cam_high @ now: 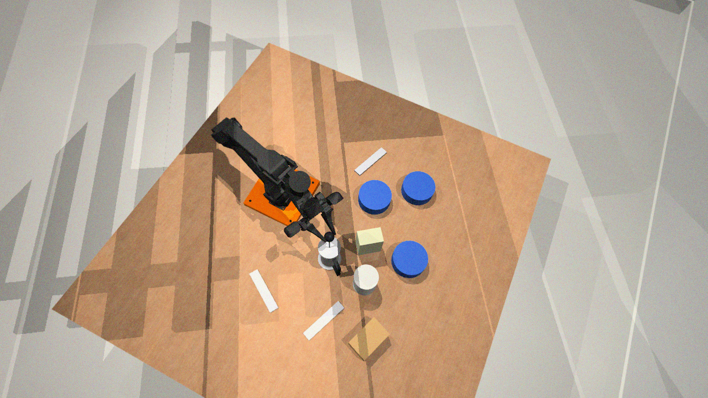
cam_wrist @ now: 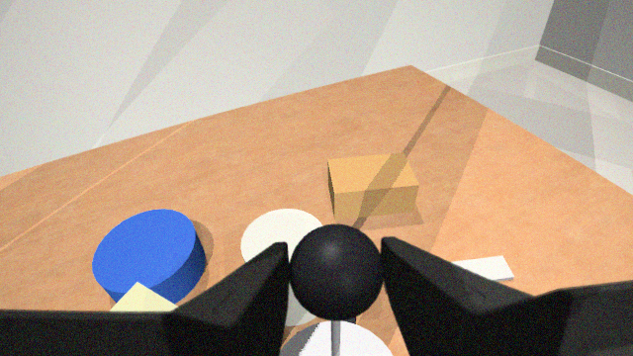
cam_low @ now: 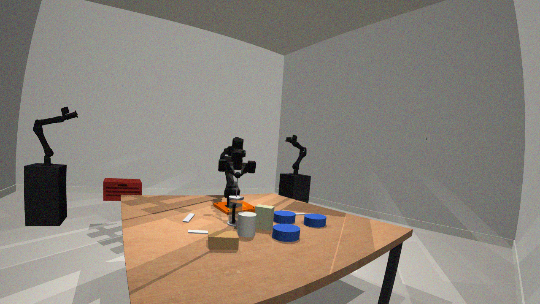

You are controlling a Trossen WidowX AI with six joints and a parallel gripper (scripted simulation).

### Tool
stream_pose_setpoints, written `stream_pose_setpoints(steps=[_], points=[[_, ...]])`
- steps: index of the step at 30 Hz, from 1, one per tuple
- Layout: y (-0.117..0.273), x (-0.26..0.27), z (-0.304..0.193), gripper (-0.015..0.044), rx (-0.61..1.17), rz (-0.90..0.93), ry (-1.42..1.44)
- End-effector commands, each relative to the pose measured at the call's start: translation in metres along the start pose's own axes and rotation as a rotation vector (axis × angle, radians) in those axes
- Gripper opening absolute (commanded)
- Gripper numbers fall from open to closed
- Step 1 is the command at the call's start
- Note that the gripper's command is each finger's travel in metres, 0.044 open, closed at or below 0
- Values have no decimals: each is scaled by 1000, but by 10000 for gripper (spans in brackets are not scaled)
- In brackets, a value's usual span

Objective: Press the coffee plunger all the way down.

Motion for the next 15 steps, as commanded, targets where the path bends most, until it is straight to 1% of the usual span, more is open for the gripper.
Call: stream_pose_setpoints(steps=[1, 15], points=[[-12, -4, -21, 123, 61, -13, 13], [-24, -9, -40, 123, 61, -13, 13]])
Point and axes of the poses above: the point midway between the two fingers, 35 mm back from their tips, its own y axis back along the fingers, its own x axis across the jaws, z = x × y, the point moved 8 cm from there along y, back along the fingers, and after that the axes turned 13 degrees about -y, right-handed, at the moved point
